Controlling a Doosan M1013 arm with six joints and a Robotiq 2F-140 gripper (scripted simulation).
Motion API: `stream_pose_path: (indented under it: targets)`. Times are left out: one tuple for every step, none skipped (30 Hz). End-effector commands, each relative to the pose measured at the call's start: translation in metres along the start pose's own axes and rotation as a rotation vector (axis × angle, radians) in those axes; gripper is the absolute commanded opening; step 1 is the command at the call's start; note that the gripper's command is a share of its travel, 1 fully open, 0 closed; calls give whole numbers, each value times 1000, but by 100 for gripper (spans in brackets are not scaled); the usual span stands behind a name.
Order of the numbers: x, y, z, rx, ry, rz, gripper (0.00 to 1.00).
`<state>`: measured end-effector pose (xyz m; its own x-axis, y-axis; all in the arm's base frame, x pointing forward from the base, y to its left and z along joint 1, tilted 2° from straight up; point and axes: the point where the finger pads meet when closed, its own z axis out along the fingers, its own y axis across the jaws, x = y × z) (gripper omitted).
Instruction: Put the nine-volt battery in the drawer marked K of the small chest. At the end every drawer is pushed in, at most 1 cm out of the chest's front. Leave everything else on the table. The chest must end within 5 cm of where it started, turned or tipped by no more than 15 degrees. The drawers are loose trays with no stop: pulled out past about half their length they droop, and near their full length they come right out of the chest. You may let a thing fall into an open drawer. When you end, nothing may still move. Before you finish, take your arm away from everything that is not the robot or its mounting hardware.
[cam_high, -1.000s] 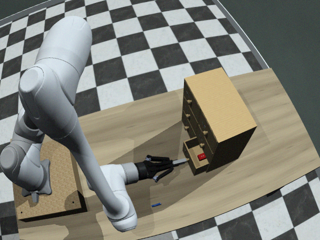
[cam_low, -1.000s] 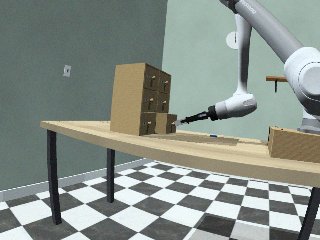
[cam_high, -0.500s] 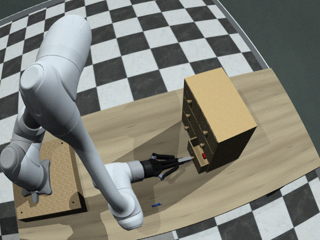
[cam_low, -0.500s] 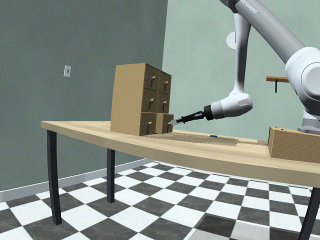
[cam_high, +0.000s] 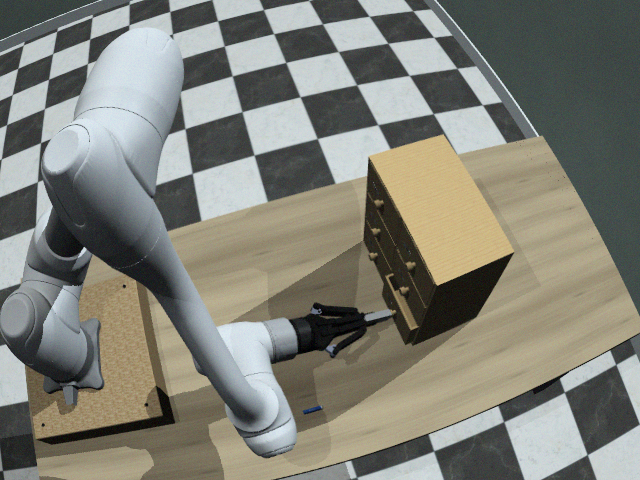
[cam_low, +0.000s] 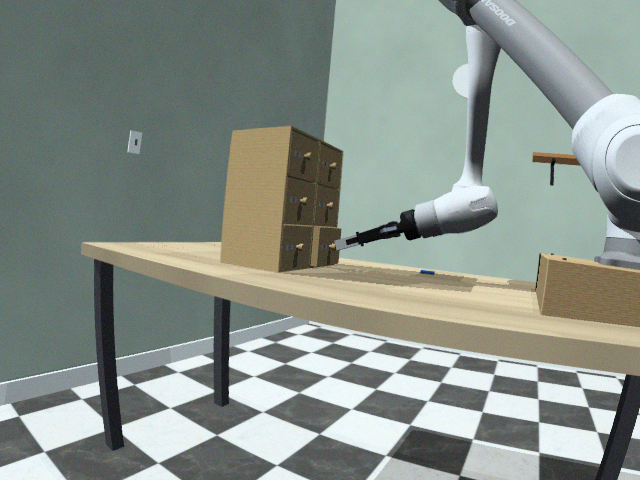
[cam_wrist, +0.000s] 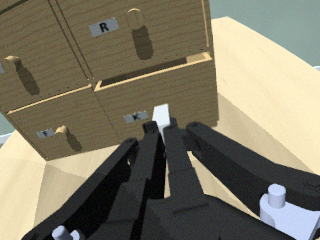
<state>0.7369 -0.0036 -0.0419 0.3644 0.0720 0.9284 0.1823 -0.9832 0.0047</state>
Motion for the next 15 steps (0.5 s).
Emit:
stream_pose_path:
  targets:
    - [1,-1,10,1,-4,2,0]
    - [1,-1,10,1,-4,2,0]
    - [2,-1,11,1,-4,2,0]
    - [2,-1,11,1,-4,2,0]
    - [2,-1,11,1,-4,2,0]
    - [2,-1,12,1,-4,2,0]
    - [2,-1,13,1,-4,2,0]
    - [2,-1,13,1,-4,2,0]
    - [3,-1,14,1,-4,2,0]
    - [3,-1,14,1,-4,2,0]
    - [3,-1,15,1,-4,2,0]
    - [3,-1,15,1,-4,2,0]
    - [3,-1,16,1,-4,2,0]
    - [3,-1,16,1,-4,2,0]
    - [3,-1,17,1,-4,2,0]
